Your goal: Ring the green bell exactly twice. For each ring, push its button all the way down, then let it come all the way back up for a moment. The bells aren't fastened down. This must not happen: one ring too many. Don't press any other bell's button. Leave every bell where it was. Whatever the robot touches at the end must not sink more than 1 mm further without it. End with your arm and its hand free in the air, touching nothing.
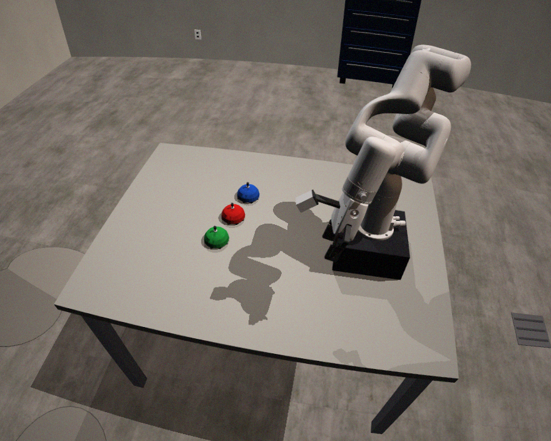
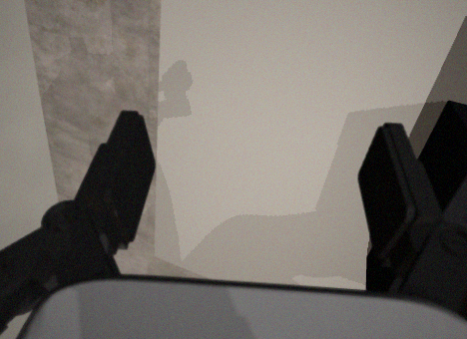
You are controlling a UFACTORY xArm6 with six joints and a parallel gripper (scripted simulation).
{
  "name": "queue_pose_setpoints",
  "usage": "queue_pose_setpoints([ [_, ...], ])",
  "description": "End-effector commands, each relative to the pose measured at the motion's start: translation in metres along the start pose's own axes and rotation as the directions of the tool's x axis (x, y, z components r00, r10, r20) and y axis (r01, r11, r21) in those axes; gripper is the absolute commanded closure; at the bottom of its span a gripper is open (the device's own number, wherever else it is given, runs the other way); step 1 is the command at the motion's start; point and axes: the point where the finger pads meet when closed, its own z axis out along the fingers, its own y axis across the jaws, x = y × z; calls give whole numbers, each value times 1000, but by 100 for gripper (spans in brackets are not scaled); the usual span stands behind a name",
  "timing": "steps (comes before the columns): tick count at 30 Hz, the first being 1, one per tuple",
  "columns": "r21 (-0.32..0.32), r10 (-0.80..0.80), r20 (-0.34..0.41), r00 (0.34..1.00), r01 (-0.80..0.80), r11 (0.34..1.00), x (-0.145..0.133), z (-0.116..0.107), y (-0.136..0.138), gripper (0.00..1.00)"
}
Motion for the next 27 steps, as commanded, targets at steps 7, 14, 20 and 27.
queue_pose_setpoints([
  [7,-98,317,-12,948,-317,943,65,5,0,0],
  [14,-176,607,-60,793,-607,775,133,21,18,0],
  [20,-216,773,-111,625,-774,595,181,38,43,0],
  [27,-244,925,-199,322,-931,272,244,71,98,0],
])
